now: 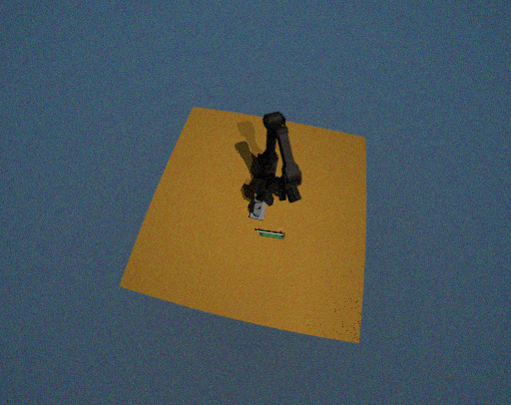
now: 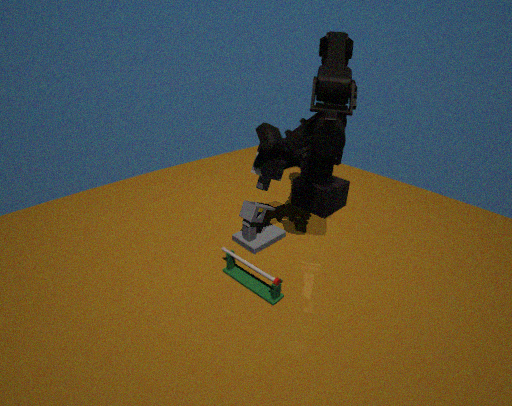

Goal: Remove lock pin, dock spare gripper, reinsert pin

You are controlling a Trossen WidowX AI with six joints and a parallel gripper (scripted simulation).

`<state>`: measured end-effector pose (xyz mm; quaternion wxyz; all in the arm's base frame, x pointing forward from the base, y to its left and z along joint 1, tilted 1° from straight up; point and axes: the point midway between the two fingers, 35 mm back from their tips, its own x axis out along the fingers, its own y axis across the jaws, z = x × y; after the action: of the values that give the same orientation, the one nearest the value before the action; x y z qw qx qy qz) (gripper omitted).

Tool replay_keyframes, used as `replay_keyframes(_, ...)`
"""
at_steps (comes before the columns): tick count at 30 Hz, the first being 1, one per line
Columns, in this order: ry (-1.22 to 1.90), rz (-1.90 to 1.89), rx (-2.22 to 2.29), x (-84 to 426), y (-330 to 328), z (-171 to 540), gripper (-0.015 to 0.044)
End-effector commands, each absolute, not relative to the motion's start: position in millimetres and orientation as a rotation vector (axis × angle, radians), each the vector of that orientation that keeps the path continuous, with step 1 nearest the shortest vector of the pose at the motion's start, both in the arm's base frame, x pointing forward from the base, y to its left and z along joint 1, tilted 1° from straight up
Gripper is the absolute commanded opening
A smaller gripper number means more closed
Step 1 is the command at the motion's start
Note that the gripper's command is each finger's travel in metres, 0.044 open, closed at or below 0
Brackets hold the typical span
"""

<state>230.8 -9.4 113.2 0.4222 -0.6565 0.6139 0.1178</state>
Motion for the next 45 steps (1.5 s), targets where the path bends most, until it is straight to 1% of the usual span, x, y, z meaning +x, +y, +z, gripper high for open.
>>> replay_keyframes(1, 1.533, 0.290, -1.669, 232.4, -9.4, 116.5, 0.0000)
replay_keyframes(45, 1.521, 0.284, -1.673, 257.9, -12.0, 61.3, 0.0000)
